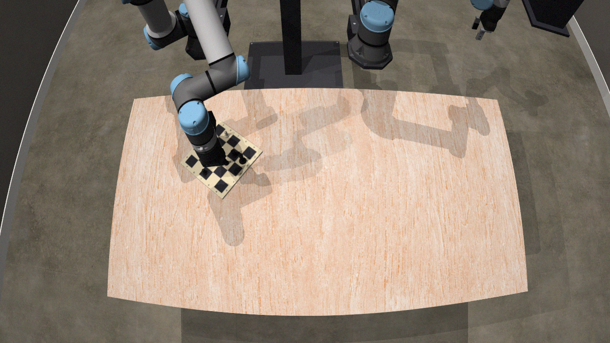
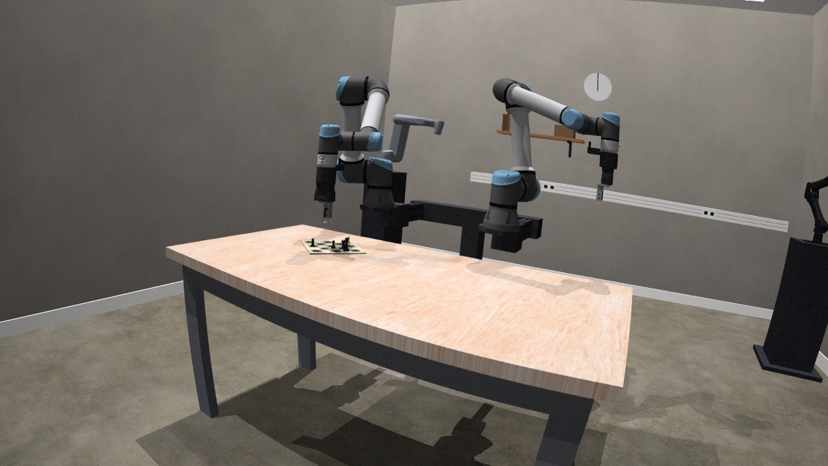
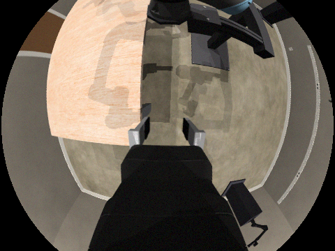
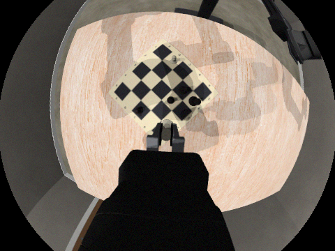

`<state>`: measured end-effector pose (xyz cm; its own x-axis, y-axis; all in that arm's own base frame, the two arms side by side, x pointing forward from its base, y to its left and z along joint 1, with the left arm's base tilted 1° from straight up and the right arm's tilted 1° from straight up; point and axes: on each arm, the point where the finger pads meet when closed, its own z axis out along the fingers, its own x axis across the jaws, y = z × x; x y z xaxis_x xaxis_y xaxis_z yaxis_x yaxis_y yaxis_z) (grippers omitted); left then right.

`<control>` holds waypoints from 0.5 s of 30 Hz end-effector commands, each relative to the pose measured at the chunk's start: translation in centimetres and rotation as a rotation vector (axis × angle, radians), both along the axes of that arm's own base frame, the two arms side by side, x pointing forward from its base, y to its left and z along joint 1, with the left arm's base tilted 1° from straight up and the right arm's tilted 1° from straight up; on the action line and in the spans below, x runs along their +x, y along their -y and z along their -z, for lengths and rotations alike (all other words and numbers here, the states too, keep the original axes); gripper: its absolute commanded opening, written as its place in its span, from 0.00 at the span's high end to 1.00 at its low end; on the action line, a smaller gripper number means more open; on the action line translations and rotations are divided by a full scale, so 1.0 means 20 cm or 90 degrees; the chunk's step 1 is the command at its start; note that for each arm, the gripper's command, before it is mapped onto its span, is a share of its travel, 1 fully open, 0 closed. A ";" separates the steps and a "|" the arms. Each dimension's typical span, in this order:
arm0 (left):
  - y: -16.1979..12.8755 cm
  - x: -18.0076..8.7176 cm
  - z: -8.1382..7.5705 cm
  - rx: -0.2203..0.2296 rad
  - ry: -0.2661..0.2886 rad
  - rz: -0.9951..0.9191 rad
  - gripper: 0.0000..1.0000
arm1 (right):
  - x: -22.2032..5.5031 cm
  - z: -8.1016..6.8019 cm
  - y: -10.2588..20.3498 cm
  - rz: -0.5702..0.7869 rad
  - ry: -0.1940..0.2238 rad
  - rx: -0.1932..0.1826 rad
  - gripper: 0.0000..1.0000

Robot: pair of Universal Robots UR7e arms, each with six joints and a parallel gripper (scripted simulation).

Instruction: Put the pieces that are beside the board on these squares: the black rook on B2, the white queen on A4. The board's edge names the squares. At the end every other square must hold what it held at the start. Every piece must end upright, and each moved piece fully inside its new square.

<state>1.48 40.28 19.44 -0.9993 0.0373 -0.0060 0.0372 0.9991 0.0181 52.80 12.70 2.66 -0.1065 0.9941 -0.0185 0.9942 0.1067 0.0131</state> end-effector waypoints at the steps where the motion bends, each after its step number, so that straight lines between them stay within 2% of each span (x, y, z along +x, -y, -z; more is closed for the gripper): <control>1: 0.00 0.00 0.00 0.001 0.000 0.000 0.00 | 0.05 0.00 -0.06 -0.021 -0.002 0.000 1.00; 15: 0.00 0.00 0.00 0.001 0.000 0.000 0.00 | 0.05 0.01 -0.06 -0.021 -0.002 0.000 1.00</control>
